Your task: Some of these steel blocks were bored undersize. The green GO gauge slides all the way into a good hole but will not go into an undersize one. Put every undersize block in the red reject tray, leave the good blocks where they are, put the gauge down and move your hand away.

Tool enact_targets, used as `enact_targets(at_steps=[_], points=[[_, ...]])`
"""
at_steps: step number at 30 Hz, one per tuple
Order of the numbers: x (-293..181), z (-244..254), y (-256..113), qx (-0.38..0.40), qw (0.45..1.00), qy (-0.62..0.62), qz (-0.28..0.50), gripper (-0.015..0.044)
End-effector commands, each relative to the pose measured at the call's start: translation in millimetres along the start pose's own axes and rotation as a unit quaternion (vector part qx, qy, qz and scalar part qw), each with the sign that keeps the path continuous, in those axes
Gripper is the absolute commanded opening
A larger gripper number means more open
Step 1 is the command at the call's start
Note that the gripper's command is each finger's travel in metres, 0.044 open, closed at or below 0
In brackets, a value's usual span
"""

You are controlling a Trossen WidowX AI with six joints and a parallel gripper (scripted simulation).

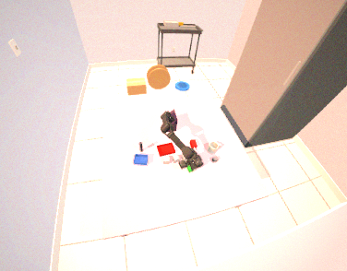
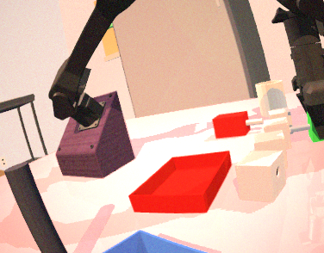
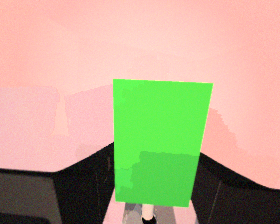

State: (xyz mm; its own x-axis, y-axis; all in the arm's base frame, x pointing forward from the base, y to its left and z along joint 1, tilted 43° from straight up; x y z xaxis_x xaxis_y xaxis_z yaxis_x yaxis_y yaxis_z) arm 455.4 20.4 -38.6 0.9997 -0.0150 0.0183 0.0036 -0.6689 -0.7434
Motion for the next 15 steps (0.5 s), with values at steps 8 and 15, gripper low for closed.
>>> enact_targets(at_steps=[8,15], points=[[2.9,-2.2,-5.2,-0.001,1.000,0.000,-0.006,0.0000],[4.5,-2.3,-6.2,-0.001,1.000,0.000,-0.006,0.0000]])
Point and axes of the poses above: the point midway between the two fingers, 35 mm back from their tips, its own y axis out along the fingers, its own z axis across the jaws, x = y × z, the point moved 6 cm from there along -y, back along the fingers, and after that the axes turned 8 degrees about y, right-handed, at the moved point
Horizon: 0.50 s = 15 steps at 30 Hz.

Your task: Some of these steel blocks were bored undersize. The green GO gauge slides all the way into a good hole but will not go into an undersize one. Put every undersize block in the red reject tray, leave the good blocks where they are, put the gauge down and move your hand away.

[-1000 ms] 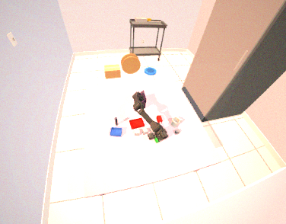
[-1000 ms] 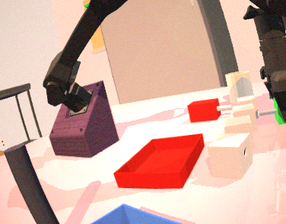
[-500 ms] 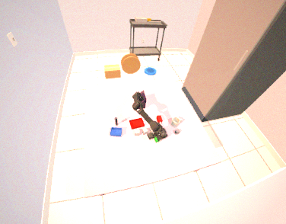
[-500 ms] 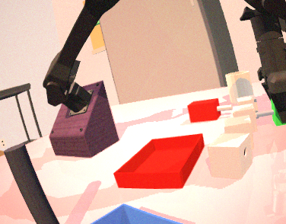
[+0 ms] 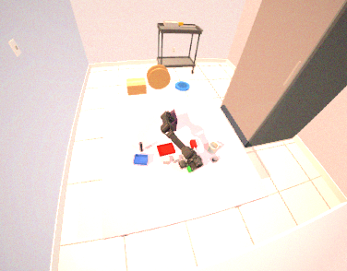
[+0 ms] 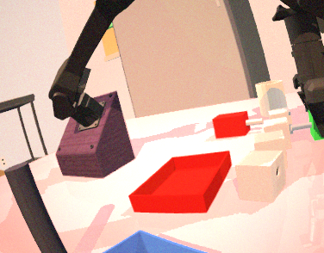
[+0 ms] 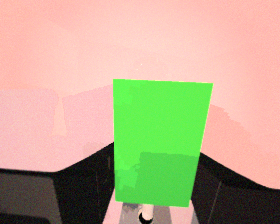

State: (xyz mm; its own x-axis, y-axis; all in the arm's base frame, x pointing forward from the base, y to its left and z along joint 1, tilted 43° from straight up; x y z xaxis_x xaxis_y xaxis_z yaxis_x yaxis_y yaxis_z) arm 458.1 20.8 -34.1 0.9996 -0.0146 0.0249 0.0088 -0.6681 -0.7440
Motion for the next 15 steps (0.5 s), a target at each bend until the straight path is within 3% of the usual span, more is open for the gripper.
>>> enact_targets(at_steps=[1,15], points=[[1.9,0.6,-2.5,-0.002,1.000,-0.003,-0.003,0.0000],[-1.3,1.9,-2.1,-0.002,1.000,-0.003,-0.003,0.0000]])
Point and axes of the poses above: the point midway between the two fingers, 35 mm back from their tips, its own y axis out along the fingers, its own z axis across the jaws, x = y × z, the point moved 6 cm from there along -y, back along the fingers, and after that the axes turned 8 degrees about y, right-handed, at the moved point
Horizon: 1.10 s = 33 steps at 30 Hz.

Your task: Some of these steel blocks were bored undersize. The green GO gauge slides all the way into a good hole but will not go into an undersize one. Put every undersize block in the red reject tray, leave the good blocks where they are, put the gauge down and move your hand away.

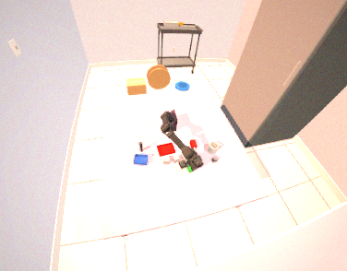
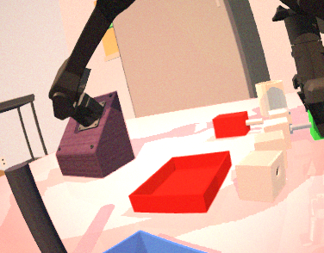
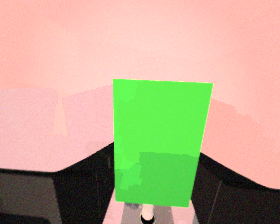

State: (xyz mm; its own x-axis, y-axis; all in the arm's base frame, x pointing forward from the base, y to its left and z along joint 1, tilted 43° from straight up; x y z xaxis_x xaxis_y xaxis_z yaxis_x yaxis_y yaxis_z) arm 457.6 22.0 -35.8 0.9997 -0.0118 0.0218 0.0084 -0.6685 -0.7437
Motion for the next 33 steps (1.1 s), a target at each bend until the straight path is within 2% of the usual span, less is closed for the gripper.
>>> enact_targets(at_steps=[1,33], points=[[-1.3,-0.2,-2.4,-0.002,1.000,-0.001,-0.003,0.0000],[-15.2,-1.5,-2.6,-0.002,1.000,-0.001,-0.003,0.0000]])
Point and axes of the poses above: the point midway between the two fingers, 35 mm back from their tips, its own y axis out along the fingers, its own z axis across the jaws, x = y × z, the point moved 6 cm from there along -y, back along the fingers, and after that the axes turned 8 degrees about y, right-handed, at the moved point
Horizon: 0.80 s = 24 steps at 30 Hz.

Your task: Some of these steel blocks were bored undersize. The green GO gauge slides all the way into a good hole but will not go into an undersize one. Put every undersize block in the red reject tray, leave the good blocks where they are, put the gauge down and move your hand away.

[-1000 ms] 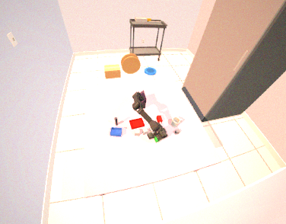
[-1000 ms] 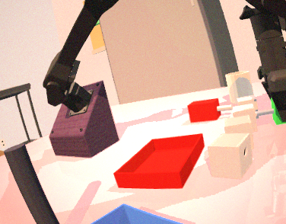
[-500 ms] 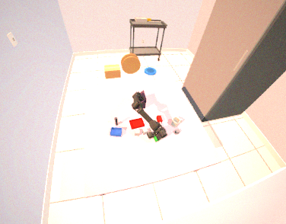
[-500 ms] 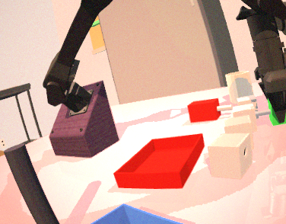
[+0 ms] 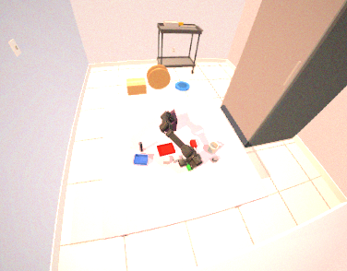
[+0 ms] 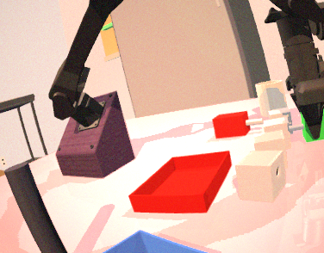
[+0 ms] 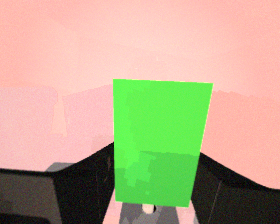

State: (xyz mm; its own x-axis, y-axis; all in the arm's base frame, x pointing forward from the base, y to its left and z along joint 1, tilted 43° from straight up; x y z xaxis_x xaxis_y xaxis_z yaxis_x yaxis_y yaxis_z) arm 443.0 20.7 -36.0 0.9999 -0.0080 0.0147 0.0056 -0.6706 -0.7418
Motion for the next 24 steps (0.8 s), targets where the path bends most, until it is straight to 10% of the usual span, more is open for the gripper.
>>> enact_targets(at_steps=[1,24], points=[[-1.2,-0.5,-3.5,0.000,1.000,0.003,-0.005,0.0000],[-3.1,-1.0,-1.6,-0.001,1.000,0.002,-0.004,0.0000]])
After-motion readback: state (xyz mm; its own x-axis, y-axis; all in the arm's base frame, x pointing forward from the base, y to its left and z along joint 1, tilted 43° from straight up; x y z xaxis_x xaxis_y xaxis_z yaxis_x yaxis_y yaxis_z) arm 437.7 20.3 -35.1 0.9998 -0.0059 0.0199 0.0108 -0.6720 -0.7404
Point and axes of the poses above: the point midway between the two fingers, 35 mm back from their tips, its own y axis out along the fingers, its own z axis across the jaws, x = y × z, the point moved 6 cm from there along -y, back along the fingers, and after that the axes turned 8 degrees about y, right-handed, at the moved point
